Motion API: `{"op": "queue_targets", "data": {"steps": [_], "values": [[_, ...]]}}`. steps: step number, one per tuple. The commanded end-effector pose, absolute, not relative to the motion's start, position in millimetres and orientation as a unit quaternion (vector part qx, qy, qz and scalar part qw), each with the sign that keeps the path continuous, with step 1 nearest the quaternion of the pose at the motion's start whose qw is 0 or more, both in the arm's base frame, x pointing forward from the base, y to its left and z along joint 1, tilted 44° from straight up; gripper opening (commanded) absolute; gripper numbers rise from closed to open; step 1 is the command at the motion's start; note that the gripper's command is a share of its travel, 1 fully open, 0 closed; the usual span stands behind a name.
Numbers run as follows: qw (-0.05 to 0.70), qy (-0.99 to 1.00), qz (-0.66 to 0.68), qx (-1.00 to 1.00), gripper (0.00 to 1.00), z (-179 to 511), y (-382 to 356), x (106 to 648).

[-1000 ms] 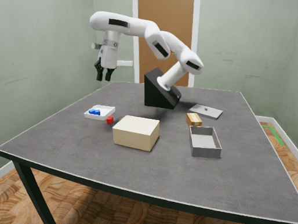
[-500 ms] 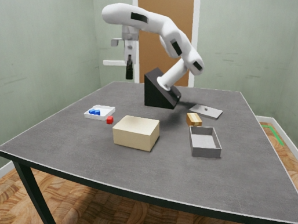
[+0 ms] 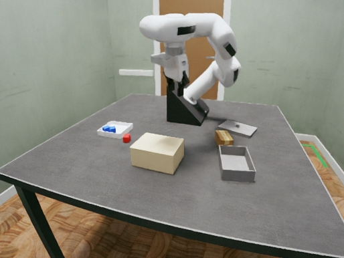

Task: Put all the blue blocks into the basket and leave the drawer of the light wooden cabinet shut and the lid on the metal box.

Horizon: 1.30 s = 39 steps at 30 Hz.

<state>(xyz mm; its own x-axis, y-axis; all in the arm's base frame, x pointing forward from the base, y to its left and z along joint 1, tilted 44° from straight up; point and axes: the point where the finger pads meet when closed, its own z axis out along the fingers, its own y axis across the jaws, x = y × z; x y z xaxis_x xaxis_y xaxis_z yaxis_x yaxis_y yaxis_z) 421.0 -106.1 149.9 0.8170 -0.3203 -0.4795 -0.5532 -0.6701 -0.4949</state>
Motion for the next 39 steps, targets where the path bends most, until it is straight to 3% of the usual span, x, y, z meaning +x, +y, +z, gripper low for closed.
{"op": "queue_targets", "data": {"steps": [1,25,39], "values": [[0.337,0.126,0.111,-0.926,0.58,174.3,-60.9,376.9],[0.345,-0.285,-0.005,-0.894,0.58,223.7,88.6,226.2],[0.306,-0.482,-0.2,-0.796,0.58,268.8,179.5,129.7]]}}
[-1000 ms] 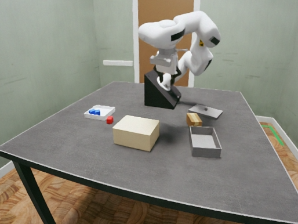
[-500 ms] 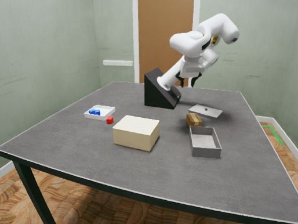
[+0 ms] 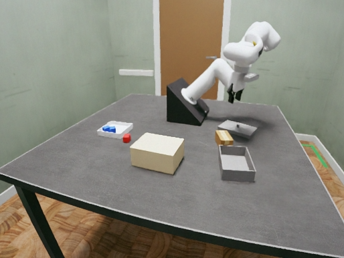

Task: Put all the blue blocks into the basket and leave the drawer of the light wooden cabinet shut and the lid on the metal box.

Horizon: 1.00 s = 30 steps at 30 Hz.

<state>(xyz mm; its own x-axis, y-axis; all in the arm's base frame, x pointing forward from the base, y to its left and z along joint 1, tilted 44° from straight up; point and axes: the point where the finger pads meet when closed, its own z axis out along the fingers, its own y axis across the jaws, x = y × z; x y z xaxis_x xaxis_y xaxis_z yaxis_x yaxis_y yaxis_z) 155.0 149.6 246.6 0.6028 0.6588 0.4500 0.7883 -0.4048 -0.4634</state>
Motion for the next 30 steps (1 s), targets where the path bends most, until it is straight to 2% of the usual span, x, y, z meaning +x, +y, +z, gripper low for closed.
{"op": "queue_targets", "data": {"steps": [1,25,26,30], "values": [[0.302,-0.49,-0.216,-0.789,0.58,268.8,179.5,129.7],[0.297,-0.499,-0.236,-0.779,0.58,268.8,179.5,129.7],[0.297,-0.499,-0.236,-0.779,0.44,268.8,179.5,129.7],[0.297,-0.499,-0.236,-0.779,0.44,268.8,179.5,129.7]]}}
